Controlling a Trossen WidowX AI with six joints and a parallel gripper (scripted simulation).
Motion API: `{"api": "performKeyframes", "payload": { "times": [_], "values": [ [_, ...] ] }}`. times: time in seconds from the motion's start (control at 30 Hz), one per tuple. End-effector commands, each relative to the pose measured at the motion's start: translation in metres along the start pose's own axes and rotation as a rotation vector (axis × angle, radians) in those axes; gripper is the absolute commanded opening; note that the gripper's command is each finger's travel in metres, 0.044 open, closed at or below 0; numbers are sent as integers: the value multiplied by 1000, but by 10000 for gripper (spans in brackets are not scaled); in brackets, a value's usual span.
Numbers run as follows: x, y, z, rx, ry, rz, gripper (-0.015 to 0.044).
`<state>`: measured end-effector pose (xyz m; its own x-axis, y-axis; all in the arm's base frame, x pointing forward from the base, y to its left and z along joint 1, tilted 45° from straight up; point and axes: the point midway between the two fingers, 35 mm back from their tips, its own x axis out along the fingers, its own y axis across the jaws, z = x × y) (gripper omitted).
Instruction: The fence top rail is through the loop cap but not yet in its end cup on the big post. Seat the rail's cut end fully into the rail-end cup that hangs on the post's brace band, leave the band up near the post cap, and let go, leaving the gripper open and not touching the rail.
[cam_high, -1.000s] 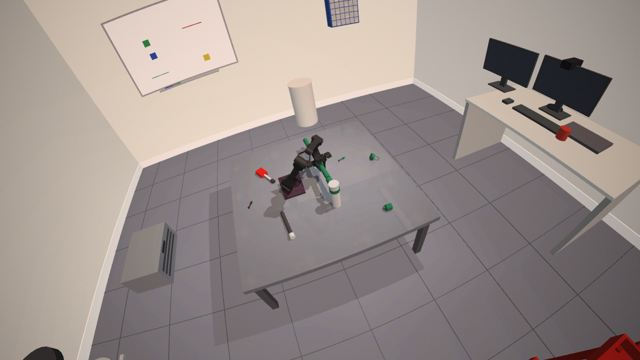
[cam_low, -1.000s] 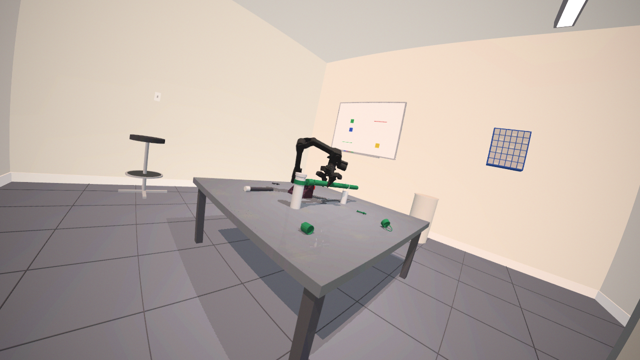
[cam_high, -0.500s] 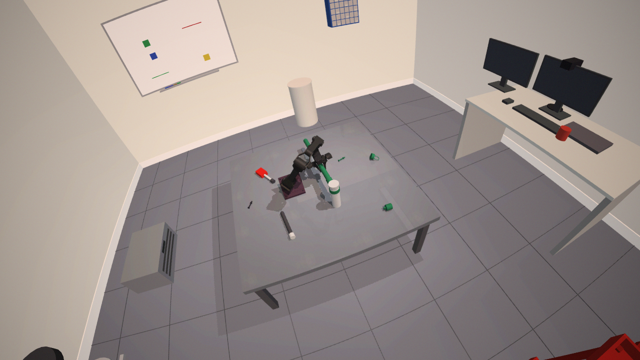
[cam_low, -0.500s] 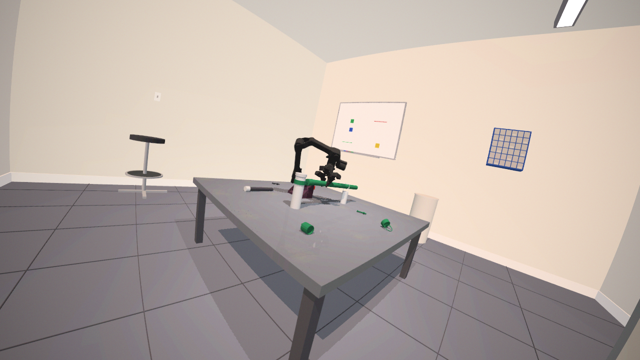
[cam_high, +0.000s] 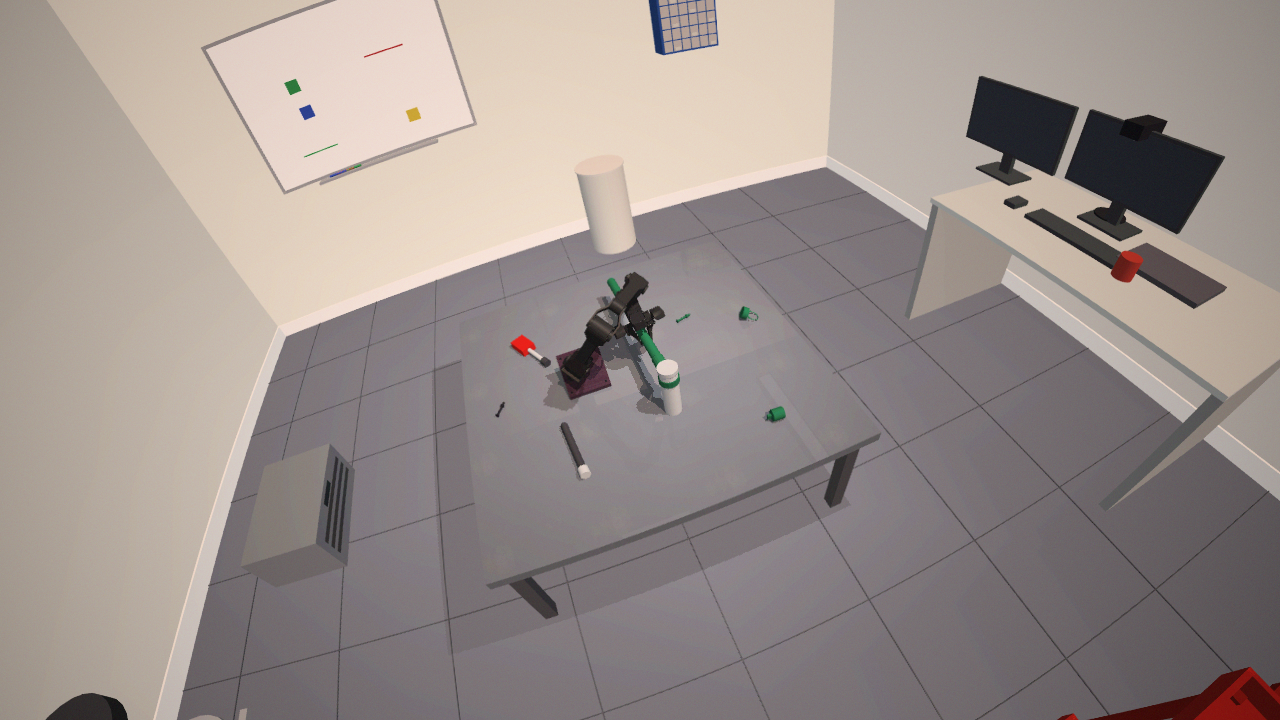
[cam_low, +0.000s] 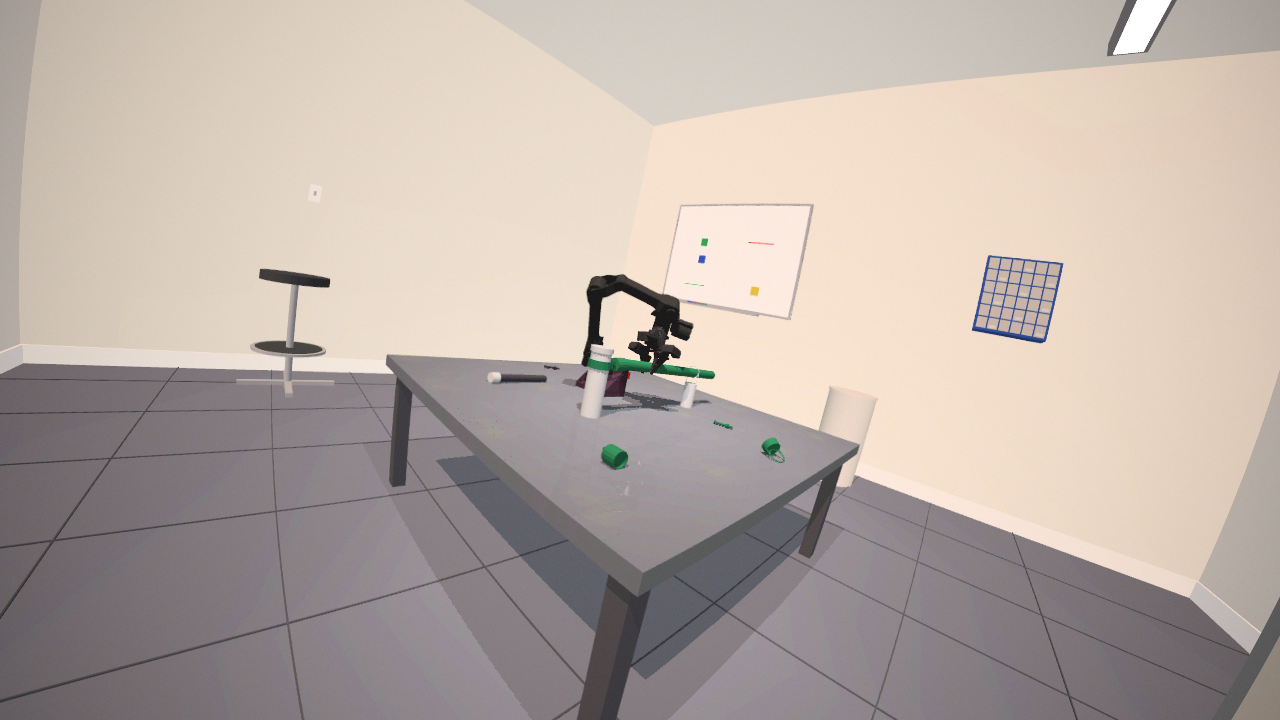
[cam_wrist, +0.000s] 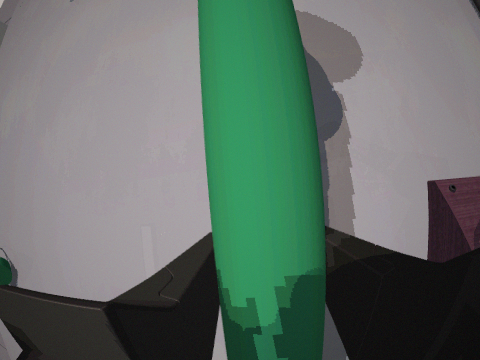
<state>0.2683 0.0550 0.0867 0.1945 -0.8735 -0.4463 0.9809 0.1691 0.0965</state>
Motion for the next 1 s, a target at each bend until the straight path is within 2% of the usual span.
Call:
{"api": "performKeyframes", "payload": {
  "times": [0.0,0.97],
  "values": [
    [0,1,3,-6,-8,8,0],
    [0,0,0,0,0,0,0]
  ]
}}
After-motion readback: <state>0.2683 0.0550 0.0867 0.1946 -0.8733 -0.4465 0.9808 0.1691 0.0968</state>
